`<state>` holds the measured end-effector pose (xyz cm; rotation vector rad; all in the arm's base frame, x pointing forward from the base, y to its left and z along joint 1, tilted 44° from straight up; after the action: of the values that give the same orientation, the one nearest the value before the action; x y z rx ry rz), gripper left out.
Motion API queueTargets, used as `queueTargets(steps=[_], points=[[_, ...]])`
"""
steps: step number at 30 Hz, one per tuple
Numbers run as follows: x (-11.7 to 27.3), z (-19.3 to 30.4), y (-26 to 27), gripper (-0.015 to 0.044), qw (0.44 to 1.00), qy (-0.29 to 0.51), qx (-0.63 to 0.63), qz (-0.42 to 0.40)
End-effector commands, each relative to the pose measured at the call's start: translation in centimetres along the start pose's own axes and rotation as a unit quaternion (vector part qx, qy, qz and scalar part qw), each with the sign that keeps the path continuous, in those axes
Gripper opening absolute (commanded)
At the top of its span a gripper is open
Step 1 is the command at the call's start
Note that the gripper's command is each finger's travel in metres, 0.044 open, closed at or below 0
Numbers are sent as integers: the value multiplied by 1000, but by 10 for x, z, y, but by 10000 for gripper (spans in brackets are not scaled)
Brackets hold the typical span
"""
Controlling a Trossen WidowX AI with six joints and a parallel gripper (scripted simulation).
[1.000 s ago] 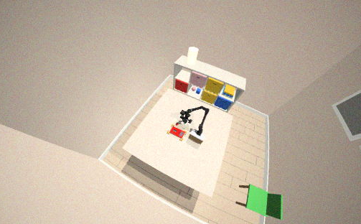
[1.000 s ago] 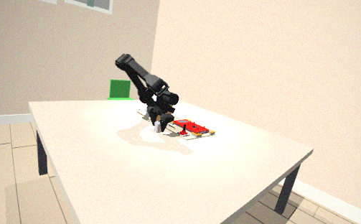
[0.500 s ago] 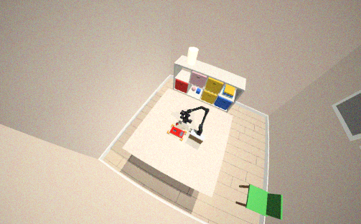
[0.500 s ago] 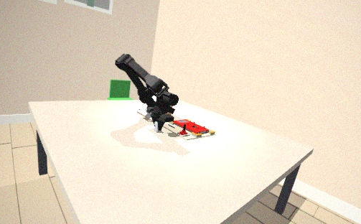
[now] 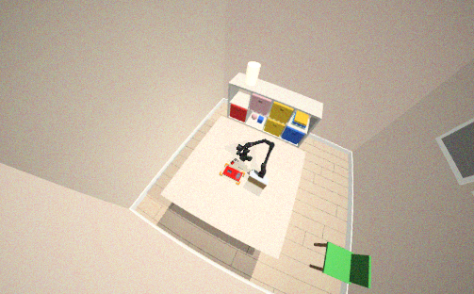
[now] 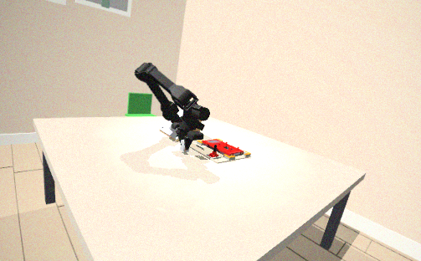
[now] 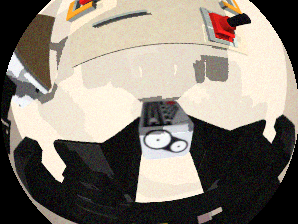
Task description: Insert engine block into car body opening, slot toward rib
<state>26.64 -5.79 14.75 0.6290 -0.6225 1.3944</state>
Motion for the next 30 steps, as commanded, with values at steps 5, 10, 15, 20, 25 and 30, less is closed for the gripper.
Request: queueTargets(steps=[5,10,15,20,25,30], points=[[24,0,-5,0,1000,-5,-1,4],[39,-1,-7,0,1000,-6,-1,4],[55,-1,-7,0,1000,-6,0,4],[71,-1,-7,0,1000,-6,1,4],[86,0,-6,0,1000,-5,1,4],[102,0,-3,0,1000,-4,2,3]])
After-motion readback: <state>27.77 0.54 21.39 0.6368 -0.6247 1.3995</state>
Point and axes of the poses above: the point midway between the two fingers, 35 mm back from their tips, its own x axis back along the fingers, its own y axis across the jaws, z = x × y, the point moved 10 cm from there along x, back along the fingers, and after that the axes turned 6 degrees about x, right-handed, at the moved point
